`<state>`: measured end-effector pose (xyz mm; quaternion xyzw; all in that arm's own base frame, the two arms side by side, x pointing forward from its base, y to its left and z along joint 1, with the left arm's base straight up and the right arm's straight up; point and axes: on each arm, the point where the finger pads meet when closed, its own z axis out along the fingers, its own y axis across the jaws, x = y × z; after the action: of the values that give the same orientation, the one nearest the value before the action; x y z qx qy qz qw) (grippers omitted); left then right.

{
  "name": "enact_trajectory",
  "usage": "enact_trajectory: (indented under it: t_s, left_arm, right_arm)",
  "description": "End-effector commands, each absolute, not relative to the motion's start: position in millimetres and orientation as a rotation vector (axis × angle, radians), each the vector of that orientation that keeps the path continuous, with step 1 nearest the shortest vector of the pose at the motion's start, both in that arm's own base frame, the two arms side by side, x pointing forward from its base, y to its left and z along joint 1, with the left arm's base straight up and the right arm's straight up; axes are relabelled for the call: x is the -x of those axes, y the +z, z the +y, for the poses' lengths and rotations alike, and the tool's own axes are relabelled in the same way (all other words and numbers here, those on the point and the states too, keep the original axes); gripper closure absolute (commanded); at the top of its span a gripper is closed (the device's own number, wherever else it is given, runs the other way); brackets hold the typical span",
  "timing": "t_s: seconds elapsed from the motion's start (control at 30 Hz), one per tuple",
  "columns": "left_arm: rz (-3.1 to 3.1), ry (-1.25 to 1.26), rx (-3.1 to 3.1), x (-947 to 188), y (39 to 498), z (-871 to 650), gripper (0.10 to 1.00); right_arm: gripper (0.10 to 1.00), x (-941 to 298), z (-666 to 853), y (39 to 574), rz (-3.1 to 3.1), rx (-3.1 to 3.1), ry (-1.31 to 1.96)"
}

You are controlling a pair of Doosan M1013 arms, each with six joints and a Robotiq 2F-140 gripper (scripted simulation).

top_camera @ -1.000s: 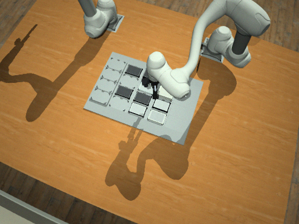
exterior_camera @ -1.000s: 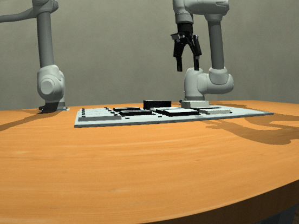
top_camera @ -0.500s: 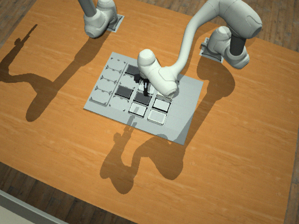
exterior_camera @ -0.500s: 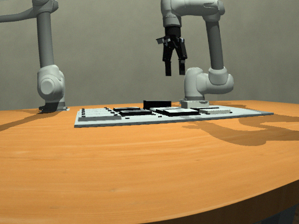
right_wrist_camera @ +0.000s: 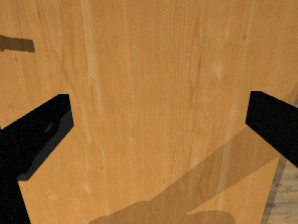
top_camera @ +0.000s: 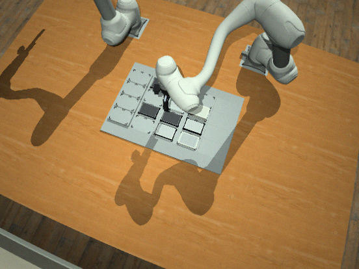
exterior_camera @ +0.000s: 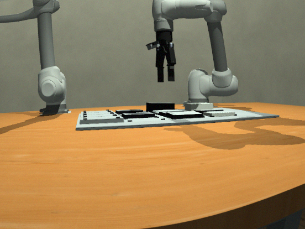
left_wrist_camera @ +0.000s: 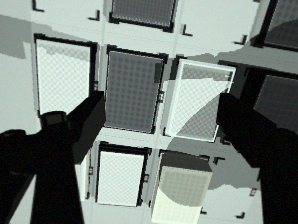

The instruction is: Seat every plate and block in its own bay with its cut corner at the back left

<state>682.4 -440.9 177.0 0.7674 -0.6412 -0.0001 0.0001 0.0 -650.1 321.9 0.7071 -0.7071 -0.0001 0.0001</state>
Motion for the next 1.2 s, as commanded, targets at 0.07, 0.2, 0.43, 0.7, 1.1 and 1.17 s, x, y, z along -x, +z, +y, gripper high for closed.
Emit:
enact_trajectory:
  t_s: [0.07, 0.2, 0.43, 0.7, 1.1, 1.17]
  left_arm:
    - [-2.171, 0.003, -2.271, -677.0, 171.0, -461.2, 0.4]
    - [-2.178, 0.003, -2.265, -674.6, 168.3, -468.3, 0.4]
    - [-2.178, 0.003, -2.265, -666.5, 158.8, -493.4, 0.4]
    - [-2.178, 0.003, -2.265, -666.3, 158.6, -494.0, 0.4]
    - [-2.182, 0.003, -2.261, -659.2, 156.4, -490.9, 0.4]
    - [-2.182, 0.003, -2.261, -652.2, 154.3, -487.8, 0.4]
  right_arm:
    - [0.098, -0.1, -650.3, 322.8, -2.221, -2.221, 0.002]
    - [0.098, -0.1, -650.3, 322.8, -2.221, -2.221, 0.002]
    - [0.098, -0.1, -650.3, 322.8, -2.221, -2.221, 0.002]
    - [0.098, -0.1, -650.3, 322.8, -2.221, -2.221, 0.002]
    - [0.098, -0.1, -650.3, 322.8, -2.221, -2.221, 0.002]
    - [0.098, -0.1, -650.3, 322.8, -2.221, -2.221, 0.002]
